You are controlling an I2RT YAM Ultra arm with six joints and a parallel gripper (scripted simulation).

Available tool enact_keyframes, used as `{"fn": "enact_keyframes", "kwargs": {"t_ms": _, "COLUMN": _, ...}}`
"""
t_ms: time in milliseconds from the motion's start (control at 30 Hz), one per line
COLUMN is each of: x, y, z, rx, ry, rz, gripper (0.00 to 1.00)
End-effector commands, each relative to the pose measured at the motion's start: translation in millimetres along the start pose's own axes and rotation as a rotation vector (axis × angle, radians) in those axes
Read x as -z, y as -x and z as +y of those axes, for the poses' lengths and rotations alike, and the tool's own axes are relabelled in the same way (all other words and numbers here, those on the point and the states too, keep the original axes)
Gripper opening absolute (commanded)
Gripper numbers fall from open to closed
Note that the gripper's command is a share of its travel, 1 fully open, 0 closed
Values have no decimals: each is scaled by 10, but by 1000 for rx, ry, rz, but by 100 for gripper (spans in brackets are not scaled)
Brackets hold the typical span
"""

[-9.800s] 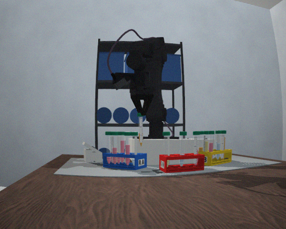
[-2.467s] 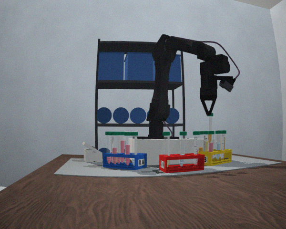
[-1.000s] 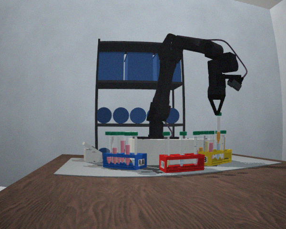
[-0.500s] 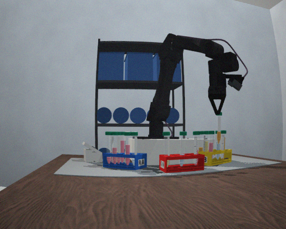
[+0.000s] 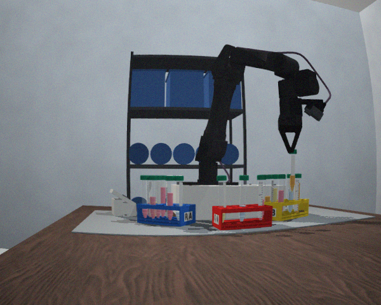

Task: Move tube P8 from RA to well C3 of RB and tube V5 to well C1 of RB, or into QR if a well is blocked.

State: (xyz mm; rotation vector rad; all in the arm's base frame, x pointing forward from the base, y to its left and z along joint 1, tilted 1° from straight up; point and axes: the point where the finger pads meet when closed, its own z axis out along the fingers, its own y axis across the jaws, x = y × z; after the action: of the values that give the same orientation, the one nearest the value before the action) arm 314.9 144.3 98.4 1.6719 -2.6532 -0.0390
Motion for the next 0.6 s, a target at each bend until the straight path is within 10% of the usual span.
{"fn": "enact_keyframes", "kwargs": {"t_ms": 0, "x": 43, "y": 60, "z": -74, "rx": -2, "ry": -22, "rz": -27, "gripper": 0}}
{"fn": "enact_keyframes", "kwargs": {"t_ms": 567, "x": 1, "y": 24, "z": -26, "rx": -1, "ry": -21, "rz": -26, "gripper": 0}}
